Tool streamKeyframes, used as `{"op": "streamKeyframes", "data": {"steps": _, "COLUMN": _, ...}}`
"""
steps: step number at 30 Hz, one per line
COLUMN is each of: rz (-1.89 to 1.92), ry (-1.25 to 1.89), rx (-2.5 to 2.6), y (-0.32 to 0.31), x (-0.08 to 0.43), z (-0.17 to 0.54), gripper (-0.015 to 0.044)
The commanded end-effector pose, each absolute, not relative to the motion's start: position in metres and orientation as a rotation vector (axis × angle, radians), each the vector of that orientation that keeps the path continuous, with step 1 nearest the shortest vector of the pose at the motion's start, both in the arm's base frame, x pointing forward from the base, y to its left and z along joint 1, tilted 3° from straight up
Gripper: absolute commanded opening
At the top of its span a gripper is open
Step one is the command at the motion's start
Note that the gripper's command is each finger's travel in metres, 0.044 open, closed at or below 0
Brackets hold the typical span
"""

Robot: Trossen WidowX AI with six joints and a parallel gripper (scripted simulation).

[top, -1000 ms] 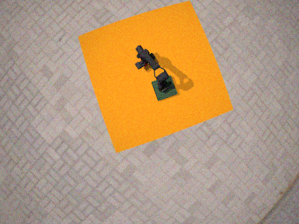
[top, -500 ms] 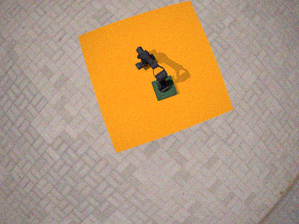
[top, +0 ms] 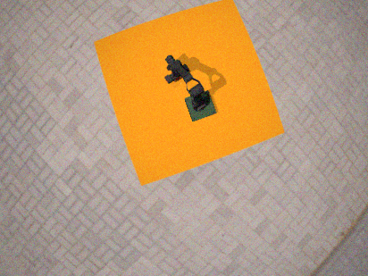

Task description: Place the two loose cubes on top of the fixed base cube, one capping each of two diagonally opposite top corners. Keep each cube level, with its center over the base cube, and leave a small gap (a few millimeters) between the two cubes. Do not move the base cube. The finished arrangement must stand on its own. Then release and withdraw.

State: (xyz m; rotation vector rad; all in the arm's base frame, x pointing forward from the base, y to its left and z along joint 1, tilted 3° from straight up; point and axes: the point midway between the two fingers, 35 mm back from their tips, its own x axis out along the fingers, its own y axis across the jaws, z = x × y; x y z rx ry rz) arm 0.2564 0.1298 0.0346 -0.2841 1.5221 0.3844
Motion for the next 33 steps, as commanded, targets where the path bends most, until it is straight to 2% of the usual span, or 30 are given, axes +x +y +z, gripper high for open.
{"op": "streamKeyframes", "data": {"steps": 1, "rz": 0.383, "ry": 1.526, "rx": -0.278, "y": 0.13, "x": 0.256, "z": 0.033, "gripper": 0.0105}}
{"op": "streamKeyframes", "data": {"steps": 12, "rz": 0.383, "ry": 1.526, "rx": -0.278, "y": 0.13, "x": 0.256, "z": 0.033, "gripper": 0.0105}}
{"op": "streamKeyframes", "data": {"steps": 16, "rz": 0.383, "ry": 1.526, "rx": -0.278, "y": 0.13, "x": 0.256, "z": 0.033, "gripper": 0.0205}}
{"op": "streamKeyframes", "data": {"steps": 33, "rz": 0.384, "ry": 1.524, "rx": -0.284, "y": 0.129, "x": 0.256, "z": 0.049, "gripper": 0.0205}}
